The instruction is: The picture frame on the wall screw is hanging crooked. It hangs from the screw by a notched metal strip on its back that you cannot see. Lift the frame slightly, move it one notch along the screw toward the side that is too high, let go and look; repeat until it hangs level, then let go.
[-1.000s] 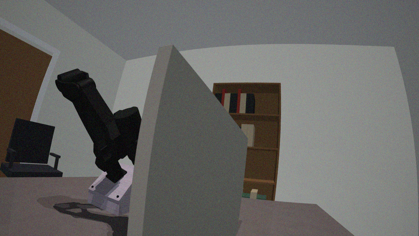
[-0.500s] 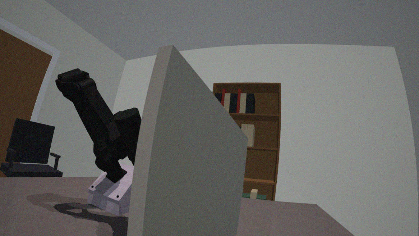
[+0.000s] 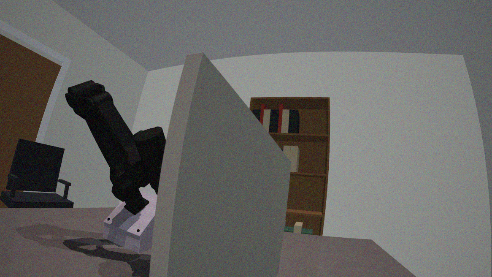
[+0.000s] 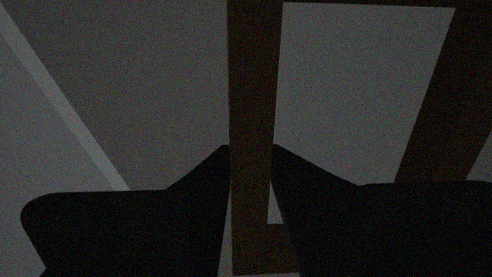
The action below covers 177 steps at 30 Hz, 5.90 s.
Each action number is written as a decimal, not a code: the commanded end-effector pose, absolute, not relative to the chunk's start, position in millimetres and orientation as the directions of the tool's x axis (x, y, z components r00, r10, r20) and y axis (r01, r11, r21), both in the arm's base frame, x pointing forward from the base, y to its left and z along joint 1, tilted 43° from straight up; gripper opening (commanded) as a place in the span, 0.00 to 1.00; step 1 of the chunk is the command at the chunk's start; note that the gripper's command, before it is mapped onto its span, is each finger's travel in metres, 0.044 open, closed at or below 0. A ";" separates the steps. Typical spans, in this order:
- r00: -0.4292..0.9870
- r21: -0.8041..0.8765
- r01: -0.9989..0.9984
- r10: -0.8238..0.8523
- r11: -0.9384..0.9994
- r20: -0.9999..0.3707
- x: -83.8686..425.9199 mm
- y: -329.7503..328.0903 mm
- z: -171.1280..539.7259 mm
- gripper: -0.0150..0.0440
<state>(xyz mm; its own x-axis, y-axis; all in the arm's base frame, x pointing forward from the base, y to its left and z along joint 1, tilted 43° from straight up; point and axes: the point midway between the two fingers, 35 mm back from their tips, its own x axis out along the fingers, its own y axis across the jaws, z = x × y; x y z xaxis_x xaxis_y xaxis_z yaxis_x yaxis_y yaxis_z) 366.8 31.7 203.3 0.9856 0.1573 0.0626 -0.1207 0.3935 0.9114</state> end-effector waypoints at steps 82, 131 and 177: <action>0.984 0.856 -0.143 0.167 0.497 0.067 300.3 15.5 201.2 0.69; 0.983 0.946 -0.117 0.173 0.303 0.066 241.9 39.9 235.3 0.69; 0.983 0.946 -0.117 0.173 0.303 0.066 241.9 39.9 235.3 0.69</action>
<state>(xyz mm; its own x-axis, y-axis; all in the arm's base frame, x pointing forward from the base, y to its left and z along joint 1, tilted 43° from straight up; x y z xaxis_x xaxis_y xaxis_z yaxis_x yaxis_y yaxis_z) 242.0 40.7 234.8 0.9819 0.1783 0.0642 -0.1172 0.3053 0.9450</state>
